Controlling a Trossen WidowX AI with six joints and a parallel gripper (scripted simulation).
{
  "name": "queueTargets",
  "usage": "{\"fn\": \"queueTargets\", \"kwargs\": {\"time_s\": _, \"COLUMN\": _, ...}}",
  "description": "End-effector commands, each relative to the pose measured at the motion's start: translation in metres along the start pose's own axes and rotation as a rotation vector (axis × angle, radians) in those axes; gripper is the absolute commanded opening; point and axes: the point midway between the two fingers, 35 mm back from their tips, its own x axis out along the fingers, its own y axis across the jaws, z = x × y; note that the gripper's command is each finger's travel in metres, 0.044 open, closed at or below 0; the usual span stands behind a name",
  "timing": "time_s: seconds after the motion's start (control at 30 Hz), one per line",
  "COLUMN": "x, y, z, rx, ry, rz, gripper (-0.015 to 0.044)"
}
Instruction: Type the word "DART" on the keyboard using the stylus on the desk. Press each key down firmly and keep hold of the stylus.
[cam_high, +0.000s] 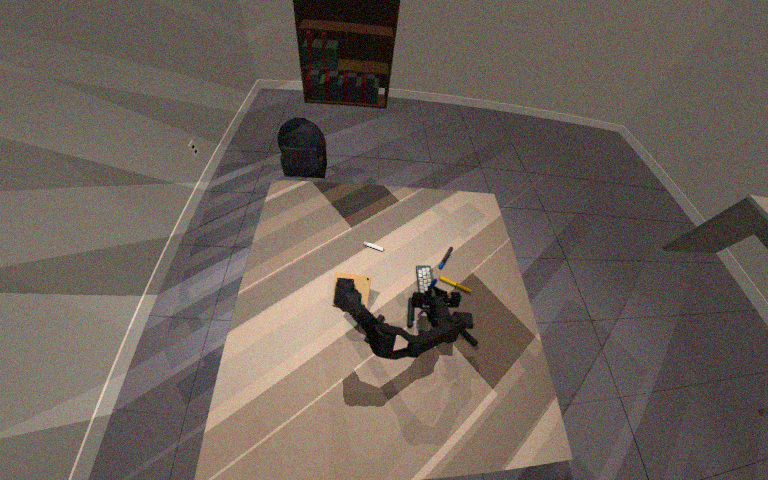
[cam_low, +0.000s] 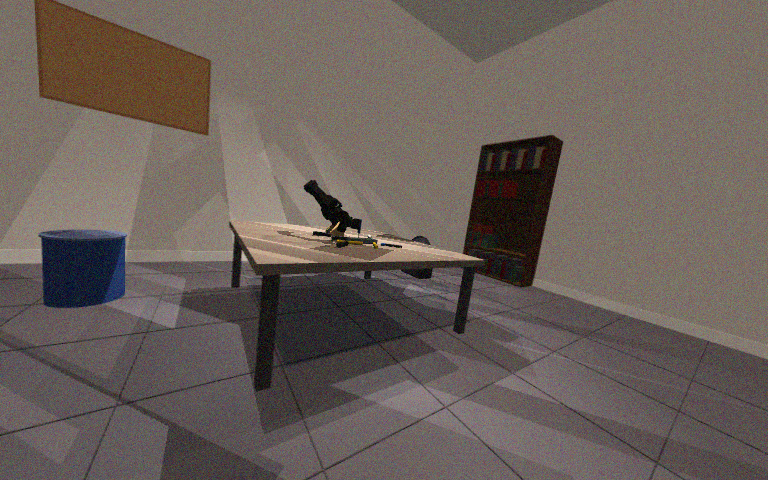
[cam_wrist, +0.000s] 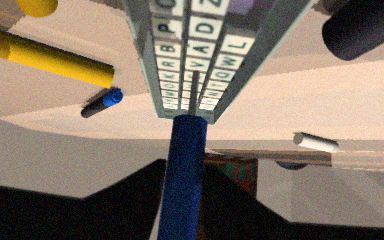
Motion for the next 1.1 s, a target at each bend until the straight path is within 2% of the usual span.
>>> {"fn": "queueTargets", "kwargs": {"time_s": 0.0, "x": 0.0025, "y": -0.0001, "z": 0.002, "rx": -0.004, "ry": -0.002, "rz": -0.003, "gripper": 0.0081}}
{"fn": "queueTargets", "kwargs": {"time_s": 1.07, "x": 0.0081, "y": -0.0001, "z": 0.0118, "rx": -0.004, "ry": -0.002, "rz": -0.003, "gripper": 0.0081}}
